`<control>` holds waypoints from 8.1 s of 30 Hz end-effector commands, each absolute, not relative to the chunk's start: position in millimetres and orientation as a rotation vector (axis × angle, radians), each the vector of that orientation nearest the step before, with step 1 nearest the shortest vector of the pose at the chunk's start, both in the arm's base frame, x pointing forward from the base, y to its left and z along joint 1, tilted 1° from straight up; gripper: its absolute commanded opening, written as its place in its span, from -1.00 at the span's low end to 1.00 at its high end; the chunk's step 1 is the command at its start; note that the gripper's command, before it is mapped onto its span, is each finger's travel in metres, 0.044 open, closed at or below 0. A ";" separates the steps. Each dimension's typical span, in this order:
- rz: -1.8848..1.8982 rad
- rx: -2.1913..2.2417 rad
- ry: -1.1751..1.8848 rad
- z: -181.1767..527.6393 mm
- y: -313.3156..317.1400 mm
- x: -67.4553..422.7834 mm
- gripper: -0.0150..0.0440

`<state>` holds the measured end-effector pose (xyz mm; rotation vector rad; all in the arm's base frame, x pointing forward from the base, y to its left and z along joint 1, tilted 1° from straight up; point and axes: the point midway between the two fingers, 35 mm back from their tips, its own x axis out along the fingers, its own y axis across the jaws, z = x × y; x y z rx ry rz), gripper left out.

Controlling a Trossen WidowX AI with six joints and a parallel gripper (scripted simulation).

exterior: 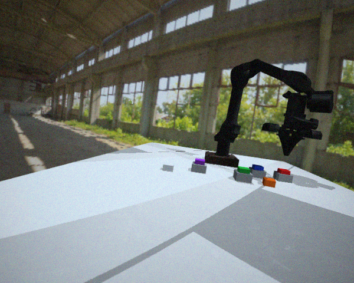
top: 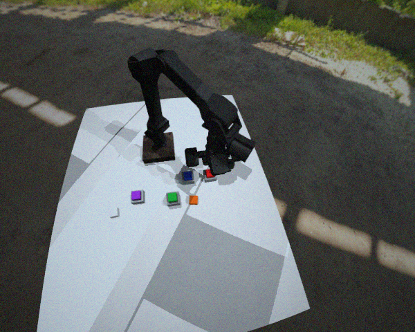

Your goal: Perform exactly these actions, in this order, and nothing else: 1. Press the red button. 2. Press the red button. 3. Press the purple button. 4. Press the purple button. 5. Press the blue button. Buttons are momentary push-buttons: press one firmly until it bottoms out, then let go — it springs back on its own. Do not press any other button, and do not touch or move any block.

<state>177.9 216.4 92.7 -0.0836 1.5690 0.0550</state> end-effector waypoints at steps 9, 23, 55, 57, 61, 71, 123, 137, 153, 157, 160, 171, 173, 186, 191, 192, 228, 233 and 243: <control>0.065 -0.067 1.554 129.4 182.8 210.3 -0.42; 0.055 -0.077 1.549 132.0 7.6 270.0 -0.42; 0.048 -0.084 1.551 57.8 -77.8 257.0 -0.42; 0.048 -0.084 1.551 54.6 -77.9 257.0 -0.42; 0.048 -0.084 1.551 48.2 -78.0 257.1 -0.42; 0.048 -0.084 1.551 38.1 -78.1 256.7 -0.42; 0.048 -0.084 1.551 38.1 -78.1 256.7 -0.42; 0.048 -0.084 1.551 38.1 -78.1 256.7 -0.42; 0.048 -0.084 1.550 125.0 -76.5 256.0 -0.42; 0.048 -0.084 1.550 133.0 -76.0 255.1 -0.42; 0.049 -0.083 1.550 133.0 -67.2 255.8 -0.42; 0.058 -0.074 1.552 130.9 65.9 228.6 -0.42; 0.059 -0.073 1.553 130.2 86.4 216.4 -0.42; 0.061 -0.071 1.555 97.4 127.0 185.1 -0.42; 0.061 -0.071 1.555 66.8 125.6 183.8 -0.42; 0.061 -0.071 1.555 66.8 125.6 183.8 -0.42; 0.061 -0.071 1.556 32.2 125.3 184.2 -0.42; 0.061 -0.071 1.556 32.2 125.3 184.2 -0.42; 0.063 -0.073 1.555 67.8 127.0 184.6 -0.33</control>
